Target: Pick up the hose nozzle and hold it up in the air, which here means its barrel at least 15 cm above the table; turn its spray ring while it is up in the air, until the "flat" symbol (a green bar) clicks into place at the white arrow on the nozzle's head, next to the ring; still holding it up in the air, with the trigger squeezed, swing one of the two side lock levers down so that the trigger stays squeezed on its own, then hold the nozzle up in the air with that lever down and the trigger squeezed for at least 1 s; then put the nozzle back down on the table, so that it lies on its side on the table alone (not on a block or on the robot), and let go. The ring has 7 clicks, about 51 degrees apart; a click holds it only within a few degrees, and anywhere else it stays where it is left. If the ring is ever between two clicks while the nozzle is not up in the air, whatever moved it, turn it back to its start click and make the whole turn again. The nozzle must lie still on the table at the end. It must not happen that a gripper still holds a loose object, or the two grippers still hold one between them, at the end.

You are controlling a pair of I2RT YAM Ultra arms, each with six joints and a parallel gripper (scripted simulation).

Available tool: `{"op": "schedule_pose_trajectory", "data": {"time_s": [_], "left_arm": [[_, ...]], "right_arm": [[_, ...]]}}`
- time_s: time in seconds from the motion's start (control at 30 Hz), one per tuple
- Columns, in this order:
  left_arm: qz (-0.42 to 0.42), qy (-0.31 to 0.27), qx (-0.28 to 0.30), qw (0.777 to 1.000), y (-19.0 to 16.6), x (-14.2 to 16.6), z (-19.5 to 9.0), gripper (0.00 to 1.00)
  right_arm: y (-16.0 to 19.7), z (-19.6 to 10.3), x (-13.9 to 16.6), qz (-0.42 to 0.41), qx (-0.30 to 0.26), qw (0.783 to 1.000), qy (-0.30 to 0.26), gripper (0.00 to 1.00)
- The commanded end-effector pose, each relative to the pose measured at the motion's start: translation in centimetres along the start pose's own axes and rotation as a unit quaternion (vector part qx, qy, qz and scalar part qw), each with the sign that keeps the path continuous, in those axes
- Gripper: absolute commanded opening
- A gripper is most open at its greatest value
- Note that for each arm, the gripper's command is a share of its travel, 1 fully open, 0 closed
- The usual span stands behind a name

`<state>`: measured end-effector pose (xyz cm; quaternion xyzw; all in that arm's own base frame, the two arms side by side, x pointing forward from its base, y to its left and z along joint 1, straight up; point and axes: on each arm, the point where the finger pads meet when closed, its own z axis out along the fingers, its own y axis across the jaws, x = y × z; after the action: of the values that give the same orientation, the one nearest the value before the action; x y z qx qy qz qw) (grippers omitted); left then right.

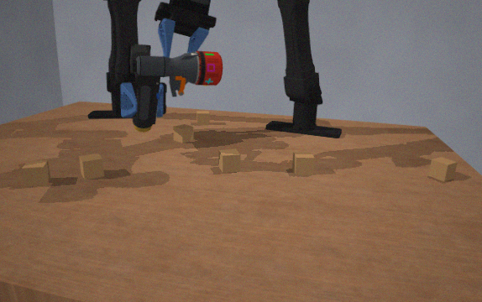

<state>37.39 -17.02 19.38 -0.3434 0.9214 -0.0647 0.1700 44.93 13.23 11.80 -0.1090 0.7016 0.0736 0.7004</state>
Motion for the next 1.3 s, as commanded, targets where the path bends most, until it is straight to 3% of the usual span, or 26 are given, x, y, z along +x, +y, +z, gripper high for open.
{"op": "schedule_pose_trajectory", "data": {"time_s": [0.0, 0.33, 0.37, 1.27], "left_arm": [[-0.005, -0.018, 0.026, 0.999, -0.6, -1.1, -1.0, 0.37], [-0.005, -0.015, 0.013, 1.0, 0.0, -1.1, -0.1, 0.37], [-0.008, -0.02, 0.028, 0.999, -1.7, -1.8, -0.4, 0.37], [0.0, -0.016, 0.038, 0.999, -3.1, -1.7, -0.6, 0.37]], "right_arm": [[0.2, 0.2, -6.4, 0.013, -0.003, 0.995, -0.101, 0.36], [0.2, 0.2, -6.4, 0.013, -0.003, 0.995, -0.102, 0.36], [0.2, 0.2, -6.4, 0.013, -0.003, 0.995, -0.102, 0.36], [0.2, 0.2, -6.4, 0.013, -0.004, 0.995, -0.102, 0.36]]}}
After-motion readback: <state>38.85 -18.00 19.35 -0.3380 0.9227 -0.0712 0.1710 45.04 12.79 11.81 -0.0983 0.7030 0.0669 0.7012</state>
